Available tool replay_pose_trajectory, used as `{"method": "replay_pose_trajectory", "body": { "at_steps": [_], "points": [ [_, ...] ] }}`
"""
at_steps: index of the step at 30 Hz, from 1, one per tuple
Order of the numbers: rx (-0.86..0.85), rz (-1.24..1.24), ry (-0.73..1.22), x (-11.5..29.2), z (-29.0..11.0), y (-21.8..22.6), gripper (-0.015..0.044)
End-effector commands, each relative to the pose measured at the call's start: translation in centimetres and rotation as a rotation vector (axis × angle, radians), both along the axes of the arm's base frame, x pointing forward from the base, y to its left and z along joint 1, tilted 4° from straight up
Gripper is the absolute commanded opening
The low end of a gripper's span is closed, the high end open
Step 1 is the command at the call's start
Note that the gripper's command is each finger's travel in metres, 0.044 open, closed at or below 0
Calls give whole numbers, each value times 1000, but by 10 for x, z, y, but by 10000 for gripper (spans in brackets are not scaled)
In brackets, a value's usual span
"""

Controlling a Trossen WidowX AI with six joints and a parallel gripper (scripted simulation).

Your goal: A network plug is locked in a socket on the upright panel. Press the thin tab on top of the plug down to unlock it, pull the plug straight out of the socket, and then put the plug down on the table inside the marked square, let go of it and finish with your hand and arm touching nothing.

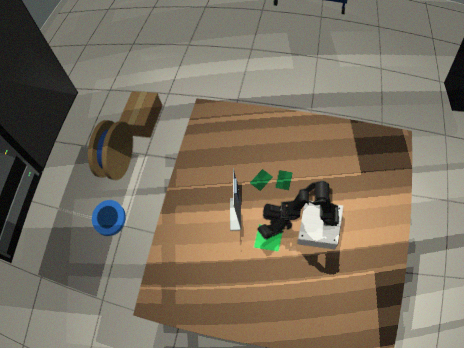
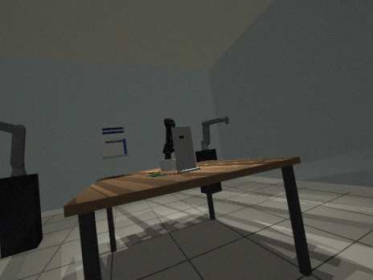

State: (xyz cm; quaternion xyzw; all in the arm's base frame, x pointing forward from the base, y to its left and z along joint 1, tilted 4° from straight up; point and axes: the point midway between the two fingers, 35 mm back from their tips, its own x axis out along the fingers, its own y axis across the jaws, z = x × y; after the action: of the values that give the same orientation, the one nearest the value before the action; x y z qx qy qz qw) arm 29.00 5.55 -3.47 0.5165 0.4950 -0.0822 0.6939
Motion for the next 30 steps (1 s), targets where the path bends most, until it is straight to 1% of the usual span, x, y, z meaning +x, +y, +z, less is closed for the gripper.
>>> {"method": "replay_pose_trajectory", "body": {
  "at_steps": [1, 30],
  "points": [
    [0, -6, 8, 0, -3, 0, 0],
    [0, 0, -1, 4, -3, 3, 0]
  ]
}}
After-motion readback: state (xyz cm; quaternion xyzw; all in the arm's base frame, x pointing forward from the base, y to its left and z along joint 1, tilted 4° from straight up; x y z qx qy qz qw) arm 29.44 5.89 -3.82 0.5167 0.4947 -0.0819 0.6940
